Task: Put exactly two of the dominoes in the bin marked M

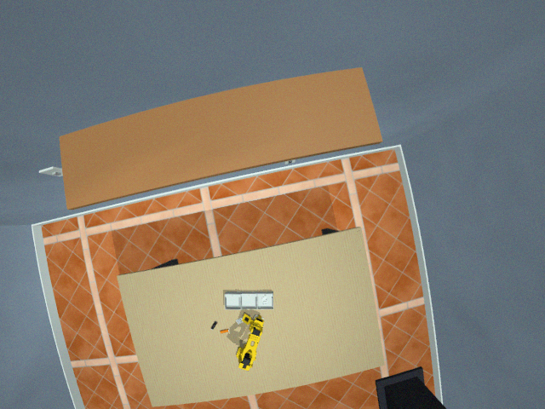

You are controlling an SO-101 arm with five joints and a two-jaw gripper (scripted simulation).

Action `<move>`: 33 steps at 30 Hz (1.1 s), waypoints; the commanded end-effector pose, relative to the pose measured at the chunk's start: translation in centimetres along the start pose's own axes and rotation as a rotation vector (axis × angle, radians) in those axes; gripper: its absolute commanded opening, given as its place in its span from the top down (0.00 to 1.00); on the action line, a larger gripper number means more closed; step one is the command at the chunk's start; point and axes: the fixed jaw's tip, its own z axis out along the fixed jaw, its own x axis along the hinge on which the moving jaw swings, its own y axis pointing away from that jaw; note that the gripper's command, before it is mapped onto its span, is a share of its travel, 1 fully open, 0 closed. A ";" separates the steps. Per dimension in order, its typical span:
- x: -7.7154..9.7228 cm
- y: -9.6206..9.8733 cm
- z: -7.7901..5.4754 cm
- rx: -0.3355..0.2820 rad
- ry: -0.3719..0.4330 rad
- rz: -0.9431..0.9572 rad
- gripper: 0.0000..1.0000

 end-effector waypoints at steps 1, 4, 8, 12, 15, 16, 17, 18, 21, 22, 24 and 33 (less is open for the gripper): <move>0.2 -0.3 -0.2 0.022 -0.002 0.002 1.00; 0.2 -0.3 -0.2 0.022 -0.002 0.002 1.00; 0.2 -0.3 -0.2 0.022 -0.002 0.002 1.00; 0.2 -0.3 -0.3 0.022 -0.002 0.002 1.00; 0.2 -0.4 -0.7 0.022 -0.002 0.002 1.00; 0.2 -0.4 -0.9 0.022 -0.002 0.002 1.00; 0.2 -0.5 -1.1 0.022 -0.002 0.002 1.00; 0.2 -0.5 -1.3 0.022 -0.002 0.002 1.00; 0.2 -0.6 -1.9 0.022 -0.002 0.002 1.00; 0.2 -0.6 -1.9 0.022 -0.002 0.002 1.00; 0.2 -0.7 -2.4 0.022 -0.002 0.002 1.00; 0.2 -0.7 -4.5 0.022 -0.002 0.003 1.00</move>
